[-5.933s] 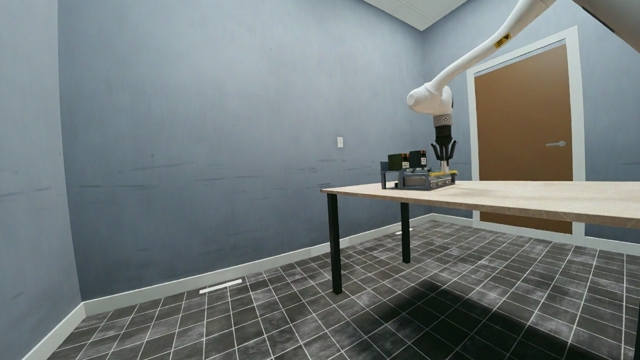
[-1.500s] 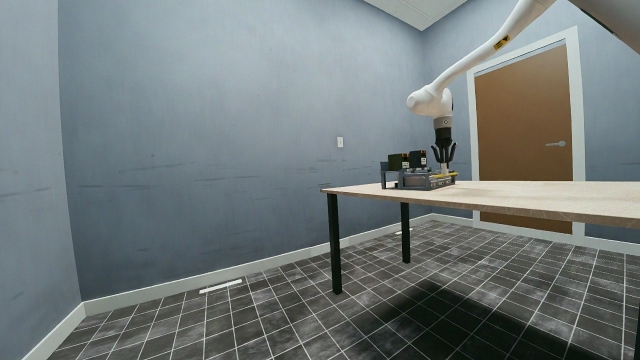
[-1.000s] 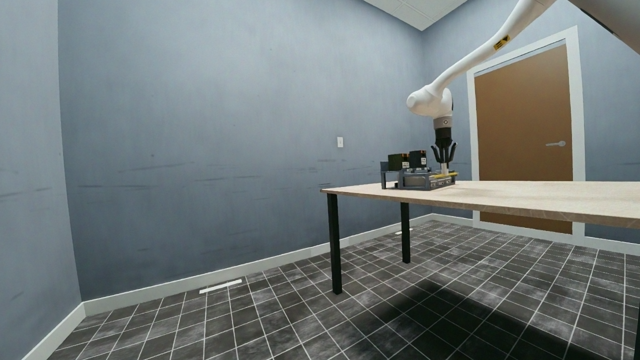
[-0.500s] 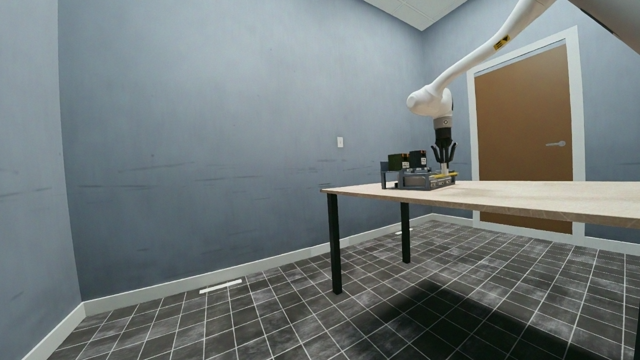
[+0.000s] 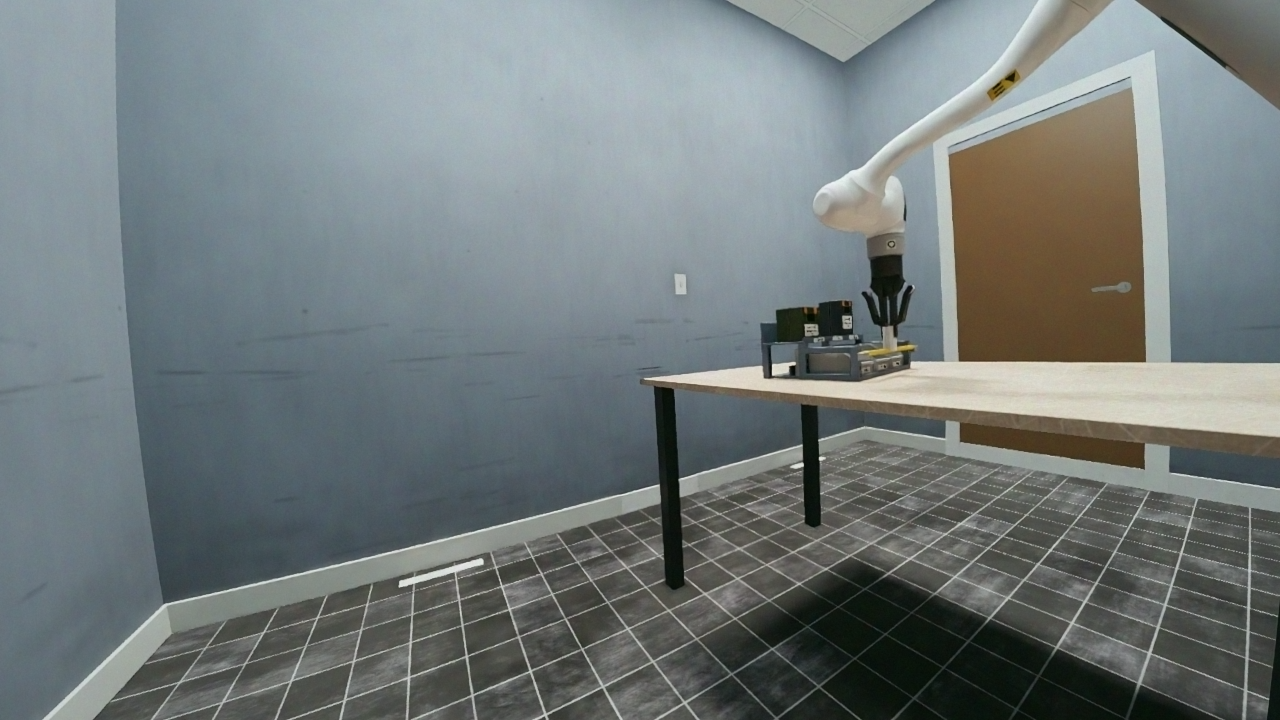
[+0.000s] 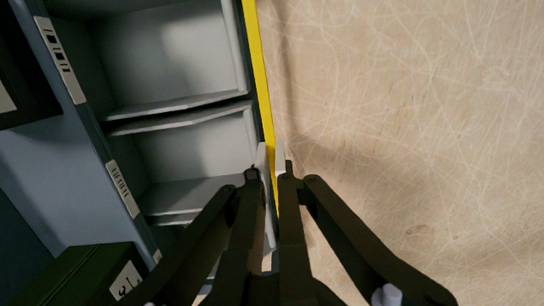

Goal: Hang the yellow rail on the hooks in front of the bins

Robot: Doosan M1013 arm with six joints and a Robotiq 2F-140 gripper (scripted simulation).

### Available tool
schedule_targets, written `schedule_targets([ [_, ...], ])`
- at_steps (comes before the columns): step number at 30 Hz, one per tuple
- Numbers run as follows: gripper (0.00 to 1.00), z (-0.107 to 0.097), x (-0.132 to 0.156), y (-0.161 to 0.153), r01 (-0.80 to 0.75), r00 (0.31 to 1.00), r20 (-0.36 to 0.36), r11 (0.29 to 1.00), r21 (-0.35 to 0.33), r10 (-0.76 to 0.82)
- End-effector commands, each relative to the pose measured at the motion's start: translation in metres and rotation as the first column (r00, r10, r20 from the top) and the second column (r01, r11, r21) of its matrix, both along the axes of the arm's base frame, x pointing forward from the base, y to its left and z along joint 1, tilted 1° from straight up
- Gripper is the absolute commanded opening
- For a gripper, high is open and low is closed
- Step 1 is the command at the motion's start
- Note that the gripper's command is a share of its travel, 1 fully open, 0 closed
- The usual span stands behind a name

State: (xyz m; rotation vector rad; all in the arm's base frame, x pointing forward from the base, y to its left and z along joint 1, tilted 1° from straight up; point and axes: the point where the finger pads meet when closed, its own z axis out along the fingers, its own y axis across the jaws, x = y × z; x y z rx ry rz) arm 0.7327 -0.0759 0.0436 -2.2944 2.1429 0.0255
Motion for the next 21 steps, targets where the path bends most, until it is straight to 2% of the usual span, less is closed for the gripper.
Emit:
schedule_targets([
  [1,0.10,-0.0048,0.0000,0.0004,0.000,1.000,0.000,1.000,0.000,0.000],
  [14,0.10,-0.0011,0.0000,0.0001,0.000,1.000,0.000,1.000,0.000,0.000],
  [21,0.10,-0.0059,0.0000,0.0004,0.000,1.000,0.000,1.000,0.000,0.000],
])
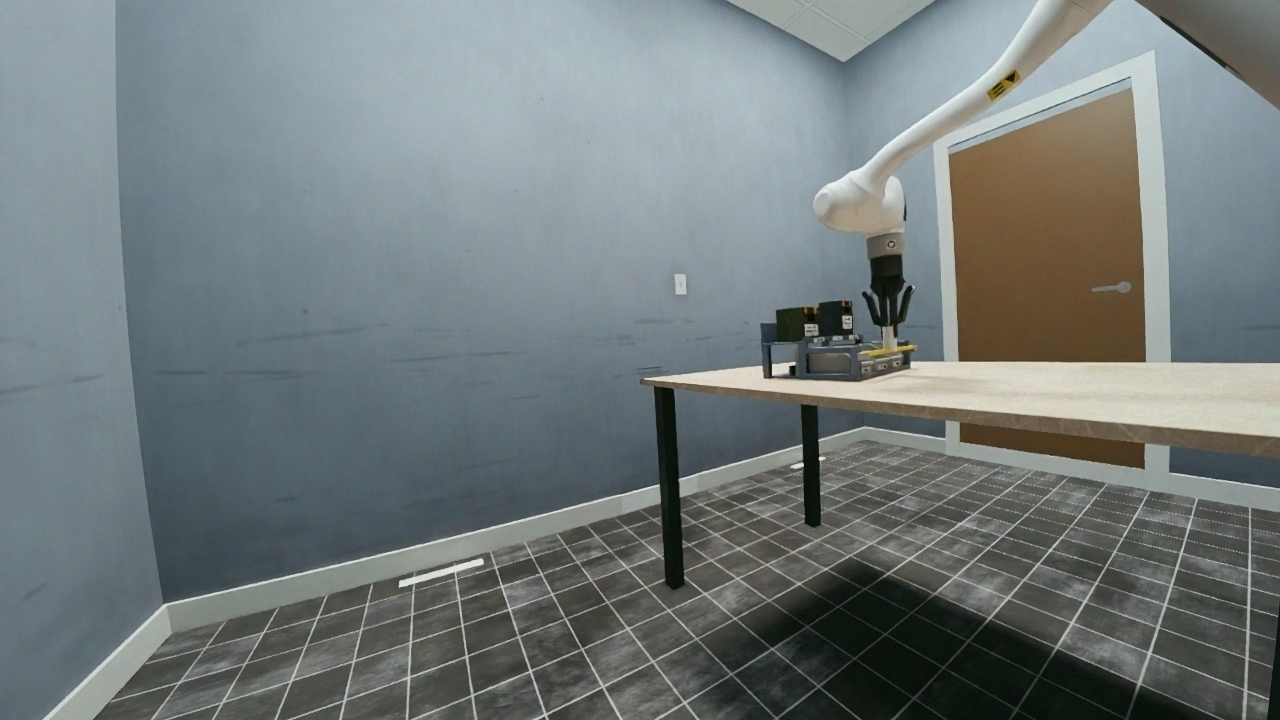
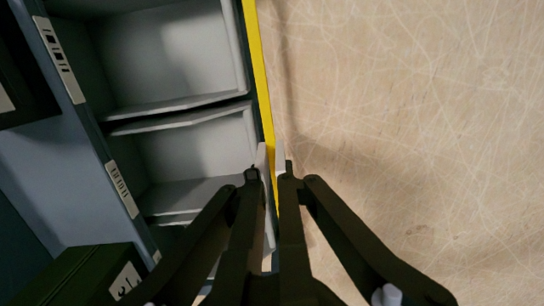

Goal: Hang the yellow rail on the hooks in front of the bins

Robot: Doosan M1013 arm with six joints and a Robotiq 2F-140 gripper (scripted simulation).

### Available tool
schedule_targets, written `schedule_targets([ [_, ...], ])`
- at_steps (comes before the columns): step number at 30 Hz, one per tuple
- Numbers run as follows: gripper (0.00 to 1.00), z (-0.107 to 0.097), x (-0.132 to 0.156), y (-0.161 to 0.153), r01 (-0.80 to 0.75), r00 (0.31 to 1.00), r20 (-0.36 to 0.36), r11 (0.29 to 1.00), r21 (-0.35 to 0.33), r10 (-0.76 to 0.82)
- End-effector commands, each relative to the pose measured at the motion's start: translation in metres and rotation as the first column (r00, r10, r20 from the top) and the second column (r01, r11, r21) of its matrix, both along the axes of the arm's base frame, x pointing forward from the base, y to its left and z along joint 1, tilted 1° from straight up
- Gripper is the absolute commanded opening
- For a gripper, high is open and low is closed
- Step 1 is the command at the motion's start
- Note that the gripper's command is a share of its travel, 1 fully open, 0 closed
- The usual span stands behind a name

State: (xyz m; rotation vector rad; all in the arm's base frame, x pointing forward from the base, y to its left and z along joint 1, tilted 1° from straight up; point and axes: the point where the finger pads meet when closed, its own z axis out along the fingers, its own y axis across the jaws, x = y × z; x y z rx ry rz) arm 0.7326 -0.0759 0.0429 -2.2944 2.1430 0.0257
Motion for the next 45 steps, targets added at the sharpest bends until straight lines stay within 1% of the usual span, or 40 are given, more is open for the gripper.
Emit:
schedule_targets([
  [1,0.10,-0.0052,0.0001,0.0004,0.000,1.000,0.001,1.000,0.000,0.000],
  [9,0.10,-0.0052,0.0001,0.0004,0.000,1.000,0.001,1.000,0.000,0.000],
  [10,0.10,-0.0003,0.0001,0.0001,0.000,1.000,0.000,1.000,0.000,0.000],
  [45,0.10,-0.0015,0.0001,0.0002,0.000,1.000,0.000,1.000,0.000,0.000],
])
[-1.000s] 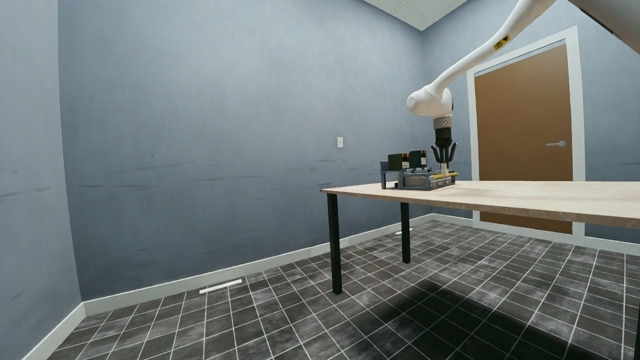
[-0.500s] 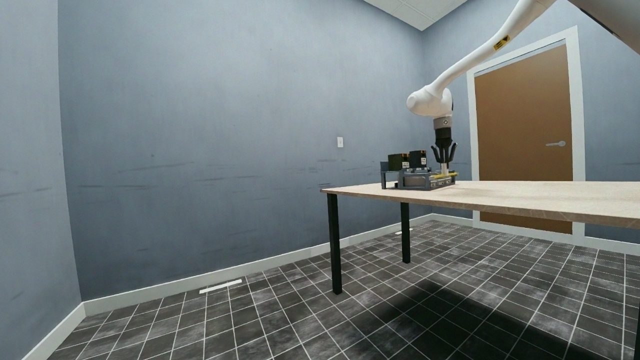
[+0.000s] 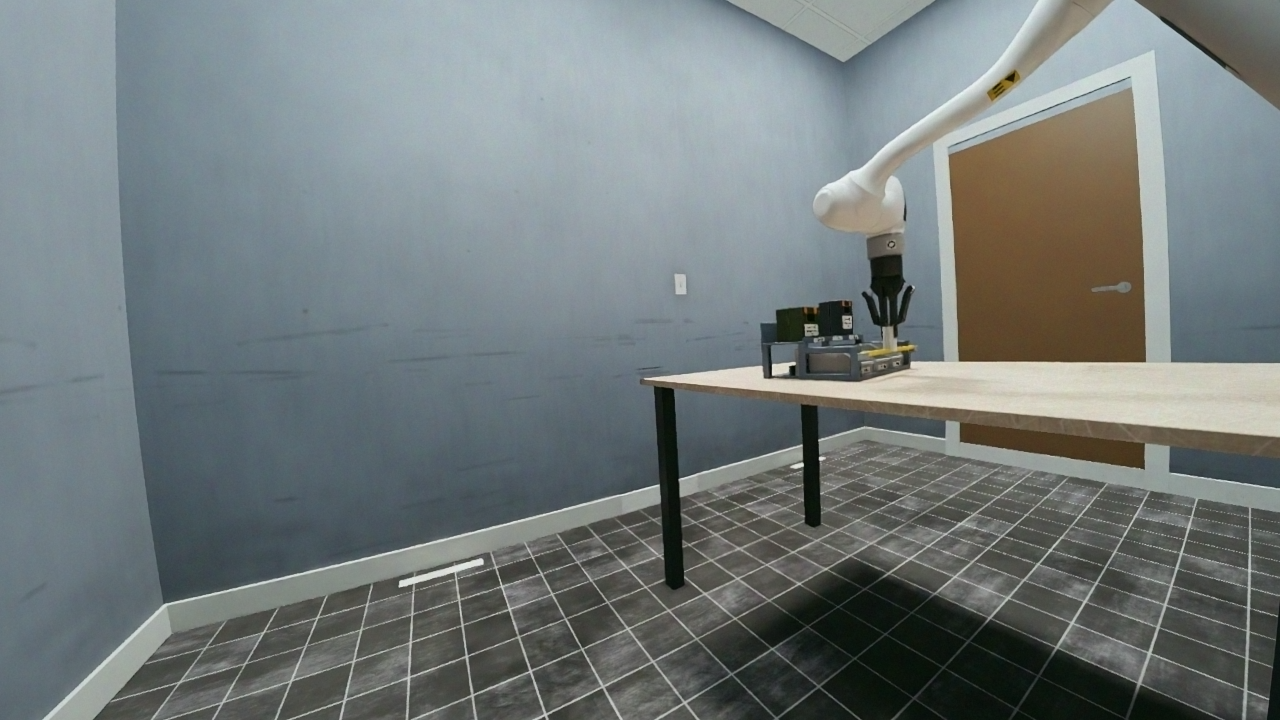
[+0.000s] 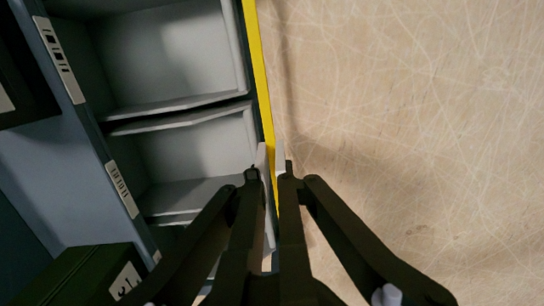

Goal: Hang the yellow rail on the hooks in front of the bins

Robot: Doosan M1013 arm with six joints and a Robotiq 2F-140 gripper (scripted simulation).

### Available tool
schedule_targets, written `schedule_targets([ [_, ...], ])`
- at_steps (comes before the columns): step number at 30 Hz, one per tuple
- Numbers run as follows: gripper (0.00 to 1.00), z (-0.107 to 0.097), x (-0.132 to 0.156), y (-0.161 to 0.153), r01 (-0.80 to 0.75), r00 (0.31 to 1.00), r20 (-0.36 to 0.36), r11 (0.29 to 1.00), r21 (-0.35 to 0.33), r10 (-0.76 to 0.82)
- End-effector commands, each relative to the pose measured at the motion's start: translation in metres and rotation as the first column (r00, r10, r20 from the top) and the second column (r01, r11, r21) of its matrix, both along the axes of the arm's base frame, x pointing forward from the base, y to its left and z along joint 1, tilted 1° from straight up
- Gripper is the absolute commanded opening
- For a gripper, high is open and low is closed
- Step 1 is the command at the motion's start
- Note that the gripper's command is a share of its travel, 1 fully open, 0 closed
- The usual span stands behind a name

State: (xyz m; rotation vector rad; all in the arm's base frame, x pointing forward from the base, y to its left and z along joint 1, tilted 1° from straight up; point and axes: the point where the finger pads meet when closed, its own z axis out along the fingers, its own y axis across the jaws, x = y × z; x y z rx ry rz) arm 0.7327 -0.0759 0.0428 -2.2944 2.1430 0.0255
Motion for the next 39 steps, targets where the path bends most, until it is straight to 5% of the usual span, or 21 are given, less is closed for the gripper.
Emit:
schedule_targets([
  [1,0.10,-0.0022,0.0000,0.0002,0.000,1.000,0.000,1.000,0.000,0.000],
  [39,0.10,-0.0059,0.0001,0.0005,0.000,1.000,0.000,1.000,0.000,0.000],
])
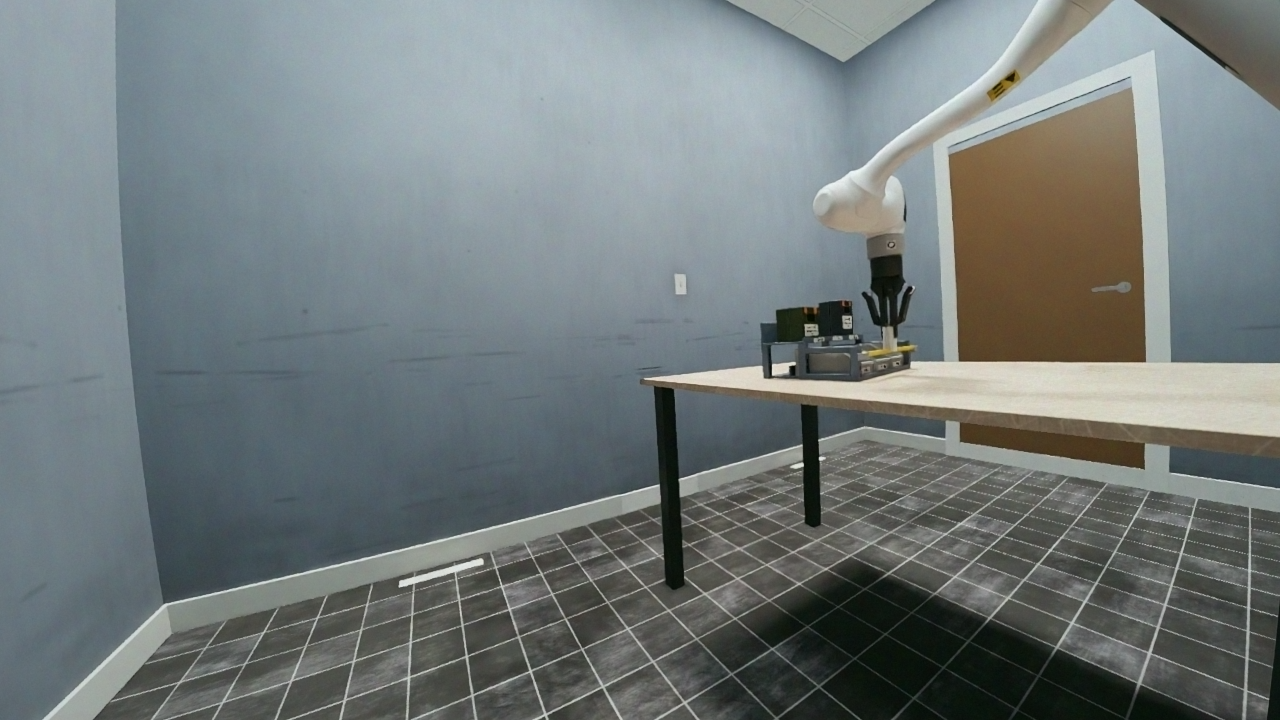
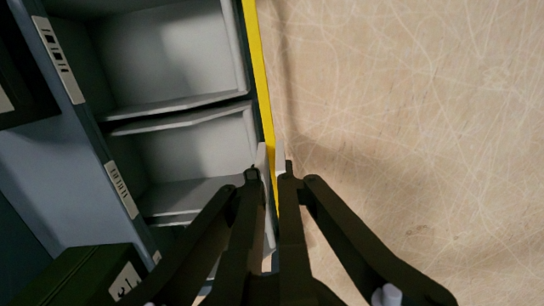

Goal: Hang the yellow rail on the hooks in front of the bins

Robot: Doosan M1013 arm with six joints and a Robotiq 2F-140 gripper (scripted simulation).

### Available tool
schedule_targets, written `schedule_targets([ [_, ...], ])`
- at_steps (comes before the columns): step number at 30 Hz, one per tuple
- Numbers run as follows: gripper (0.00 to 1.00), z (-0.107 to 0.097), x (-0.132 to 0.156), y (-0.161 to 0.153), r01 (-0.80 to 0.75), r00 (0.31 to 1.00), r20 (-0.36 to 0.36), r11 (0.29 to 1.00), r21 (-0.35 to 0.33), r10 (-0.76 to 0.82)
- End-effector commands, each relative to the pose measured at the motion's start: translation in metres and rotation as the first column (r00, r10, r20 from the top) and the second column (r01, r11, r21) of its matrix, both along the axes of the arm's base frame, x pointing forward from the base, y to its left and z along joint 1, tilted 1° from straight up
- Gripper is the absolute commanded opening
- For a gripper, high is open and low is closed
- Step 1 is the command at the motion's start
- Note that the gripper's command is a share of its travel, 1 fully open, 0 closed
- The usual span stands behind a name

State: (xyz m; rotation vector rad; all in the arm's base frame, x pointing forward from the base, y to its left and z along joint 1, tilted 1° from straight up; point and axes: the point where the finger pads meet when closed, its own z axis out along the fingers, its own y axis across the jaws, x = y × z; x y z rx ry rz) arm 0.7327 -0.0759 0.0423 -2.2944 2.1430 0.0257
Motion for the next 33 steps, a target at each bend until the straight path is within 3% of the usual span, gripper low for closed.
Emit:
schedule_targets([
  [1,0.10,-0.0053,0.0001,0.0005,0.000,1.000,0.001,1.000,0.000,0.000],
  [33,0.10,-0.0079,0.0001,0.0008,0.000,1.000,0.001,1.000,0.000,0.000],
])
